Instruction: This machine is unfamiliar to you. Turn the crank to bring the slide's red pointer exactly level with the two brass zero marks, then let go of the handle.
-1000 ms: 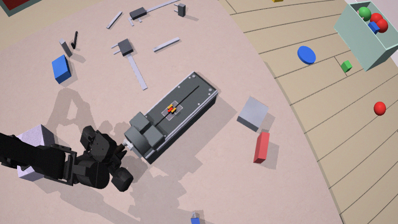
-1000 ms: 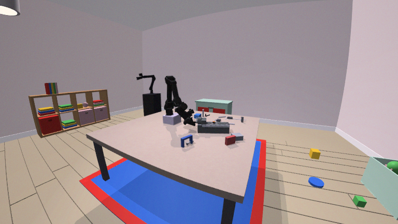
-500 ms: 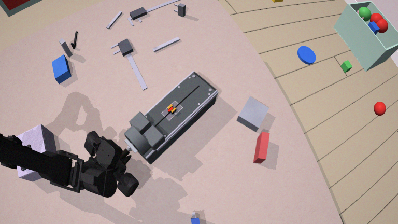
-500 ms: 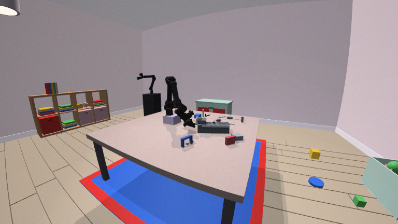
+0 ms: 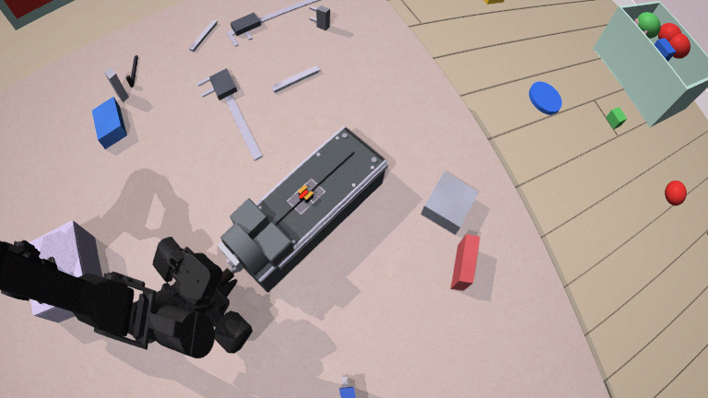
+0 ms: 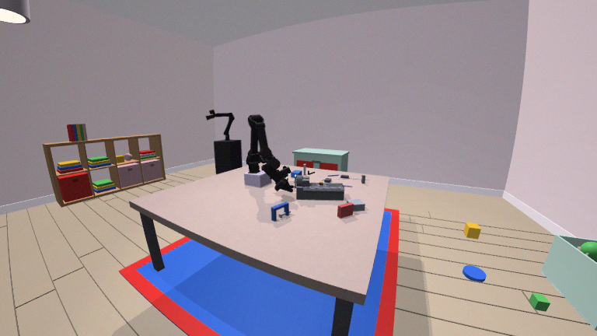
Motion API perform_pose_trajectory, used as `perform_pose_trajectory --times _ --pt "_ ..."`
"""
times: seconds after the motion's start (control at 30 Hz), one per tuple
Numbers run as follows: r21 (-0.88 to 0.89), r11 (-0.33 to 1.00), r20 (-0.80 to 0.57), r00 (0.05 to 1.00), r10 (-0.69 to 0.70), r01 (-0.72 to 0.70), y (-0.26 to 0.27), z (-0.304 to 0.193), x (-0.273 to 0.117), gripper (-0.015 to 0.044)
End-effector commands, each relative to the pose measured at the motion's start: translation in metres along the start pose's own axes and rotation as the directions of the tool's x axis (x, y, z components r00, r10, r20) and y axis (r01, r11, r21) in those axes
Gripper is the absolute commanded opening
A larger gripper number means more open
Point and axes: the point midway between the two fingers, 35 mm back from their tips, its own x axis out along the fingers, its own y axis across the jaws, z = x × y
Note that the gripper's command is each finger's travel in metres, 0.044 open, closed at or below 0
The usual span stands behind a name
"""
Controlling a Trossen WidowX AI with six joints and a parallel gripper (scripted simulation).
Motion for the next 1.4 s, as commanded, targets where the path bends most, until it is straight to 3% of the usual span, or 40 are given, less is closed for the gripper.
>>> perform_pose_trajectory --times 0.0,1.37 --pt "-0.005 1.0 -0.005 1.0 -0.022 0.022 -0.0094 0.0001 -0.0001 0.0" --pt "-0.005 1.0 -0.005 1.0 -0.022 0.022 -0.0152 0.0019 -0.0017 0.0"
